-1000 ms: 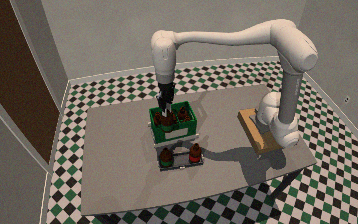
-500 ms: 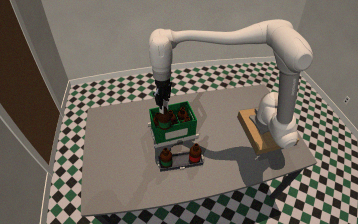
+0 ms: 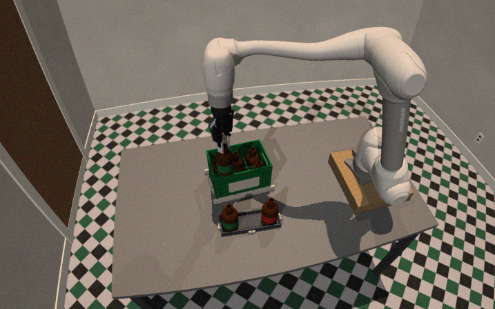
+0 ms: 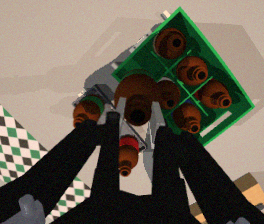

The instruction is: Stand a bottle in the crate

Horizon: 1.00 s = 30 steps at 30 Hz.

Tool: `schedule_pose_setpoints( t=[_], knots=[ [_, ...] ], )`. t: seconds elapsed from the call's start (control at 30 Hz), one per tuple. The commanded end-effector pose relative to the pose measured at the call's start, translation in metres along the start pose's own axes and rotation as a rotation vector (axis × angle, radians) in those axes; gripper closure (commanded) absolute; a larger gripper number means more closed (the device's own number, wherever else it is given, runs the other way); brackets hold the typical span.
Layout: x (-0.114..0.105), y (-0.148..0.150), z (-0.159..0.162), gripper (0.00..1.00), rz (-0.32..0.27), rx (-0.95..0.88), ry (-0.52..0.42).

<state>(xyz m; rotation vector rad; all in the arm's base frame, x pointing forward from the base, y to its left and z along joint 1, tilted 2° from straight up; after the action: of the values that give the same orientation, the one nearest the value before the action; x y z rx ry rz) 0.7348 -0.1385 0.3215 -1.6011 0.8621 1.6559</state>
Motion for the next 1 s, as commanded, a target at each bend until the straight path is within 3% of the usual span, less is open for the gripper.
schedule_pose_setpoints(
  t=[0.0, 0.97],
  knots=[
    [0.000, 0.002, -0.005, 1.00, 0.000, 0.000, 0.000],
    [0.000, 0.008, -0.024, 1.00, 0.000, 0.000, 0.000]
  ],
)
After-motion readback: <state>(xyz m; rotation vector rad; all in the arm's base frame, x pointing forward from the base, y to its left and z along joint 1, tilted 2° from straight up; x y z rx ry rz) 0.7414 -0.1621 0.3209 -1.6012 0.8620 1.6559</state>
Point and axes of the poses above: the point where the finger pads meet when closed, its own x axis out along the fingers, its own y axis across the jaws, z = x × y, the point moved 5 cm from there along -x, back along the fingers, and after that the axes turned 2 degrees about x, right-handed, at the moved point
